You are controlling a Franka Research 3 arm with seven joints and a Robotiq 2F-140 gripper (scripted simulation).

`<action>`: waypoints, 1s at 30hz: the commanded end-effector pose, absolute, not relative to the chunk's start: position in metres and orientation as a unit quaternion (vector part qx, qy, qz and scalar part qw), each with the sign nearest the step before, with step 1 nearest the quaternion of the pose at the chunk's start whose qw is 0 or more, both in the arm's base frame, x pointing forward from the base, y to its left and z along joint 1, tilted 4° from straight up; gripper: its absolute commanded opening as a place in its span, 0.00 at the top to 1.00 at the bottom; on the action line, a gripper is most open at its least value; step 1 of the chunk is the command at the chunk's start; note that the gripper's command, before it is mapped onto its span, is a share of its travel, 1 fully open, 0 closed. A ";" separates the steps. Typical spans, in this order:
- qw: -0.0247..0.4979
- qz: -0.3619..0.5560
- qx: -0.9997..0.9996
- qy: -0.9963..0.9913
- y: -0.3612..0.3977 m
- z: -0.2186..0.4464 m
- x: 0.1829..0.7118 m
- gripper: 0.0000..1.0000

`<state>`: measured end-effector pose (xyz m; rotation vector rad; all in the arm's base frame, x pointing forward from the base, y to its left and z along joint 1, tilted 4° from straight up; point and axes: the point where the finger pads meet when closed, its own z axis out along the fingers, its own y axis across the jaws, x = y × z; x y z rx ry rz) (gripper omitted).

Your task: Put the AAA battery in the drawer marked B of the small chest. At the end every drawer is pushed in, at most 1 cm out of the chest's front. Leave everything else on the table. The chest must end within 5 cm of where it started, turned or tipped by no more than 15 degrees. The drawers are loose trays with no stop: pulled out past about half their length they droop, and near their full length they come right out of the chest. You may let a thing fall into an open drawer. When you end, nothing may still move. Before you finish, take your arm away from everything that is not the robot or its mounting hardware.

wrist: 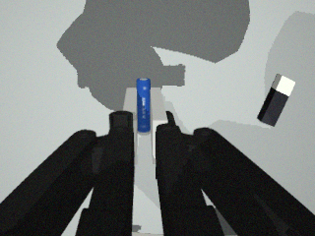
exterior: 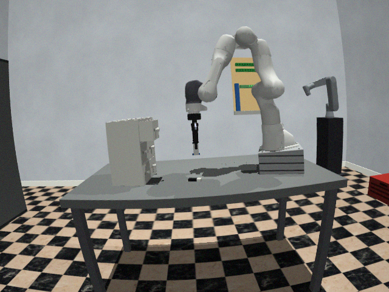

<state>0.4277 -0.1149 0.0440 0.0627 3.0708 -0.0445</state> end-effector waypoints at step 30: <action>0.033 -0.018 0.044 0.998 -0.085 0.046 0.452 0.97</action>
